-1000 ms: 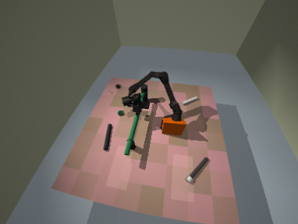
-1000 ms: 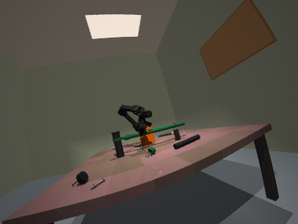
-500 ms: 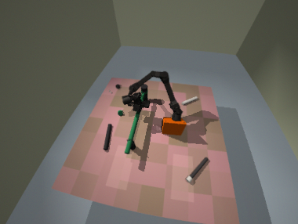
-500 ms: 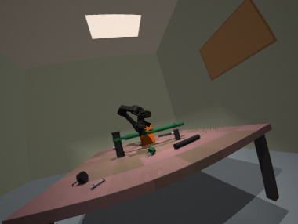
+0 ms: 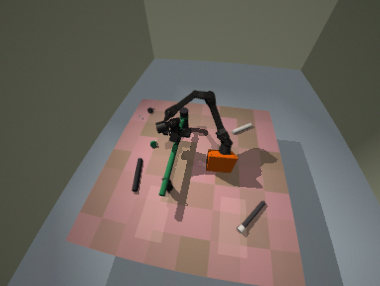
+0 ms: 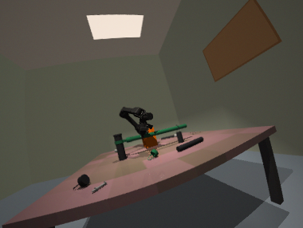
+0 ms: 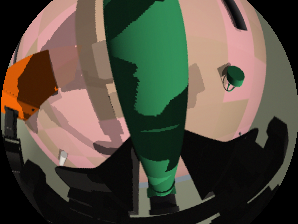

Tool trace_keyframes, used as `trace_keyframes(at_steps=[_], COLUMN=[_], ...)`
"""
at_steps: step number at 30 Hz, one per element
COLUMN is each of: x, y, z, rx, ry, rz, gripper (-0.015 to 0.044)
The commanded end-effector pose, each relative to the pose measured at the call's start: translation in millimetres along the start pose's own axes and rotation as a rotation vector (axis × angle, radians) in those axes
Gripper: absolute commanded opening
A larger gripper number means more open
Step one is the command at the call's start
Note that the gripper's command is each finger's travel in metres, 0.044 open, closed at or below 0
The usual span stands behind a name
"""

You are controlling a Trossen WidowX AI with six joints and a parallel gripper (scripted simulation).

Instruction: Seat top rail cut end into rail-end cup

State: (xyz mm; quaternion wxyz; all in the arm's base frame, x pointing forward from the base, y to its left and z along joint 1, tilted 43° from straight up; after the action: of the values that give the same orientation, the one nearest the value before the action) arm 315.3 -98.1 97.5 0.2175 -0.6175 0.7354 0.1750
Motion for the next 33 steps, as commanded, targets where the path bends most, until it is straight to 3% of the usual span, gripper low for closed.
trace_keyframes(at_steps=[1,14,24,29,33], x=[0,-23,-47,-83,-84], y=[0,-1,2,4,5], z=[0,15,27,29,29], rx=[0.001,-0.001,-0.018,-0.118,-0.123], ry=[0.0,-0.006,-0.003,-0.008,-0.008], rz=[-0.001,-0.001,-0.012,-0.04,-0.042], gripper=[0.0105,0.044,0.044,0.044,0.044])
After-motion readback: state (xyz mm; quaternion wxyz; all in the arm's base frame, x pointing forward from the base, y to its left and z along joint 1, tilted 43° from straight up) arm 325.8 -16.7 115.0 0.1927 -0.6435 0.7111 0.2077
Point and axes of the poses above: the point midway between the two fingers, 35 mm back from their tips, its own x axis out along the fingers, its own y axis across the jaws, z = x × y, the point moved 1 cm from there along -x, back along the fingers, and after that the axes turned 2 degrees about -x, right-handed, at the moved point
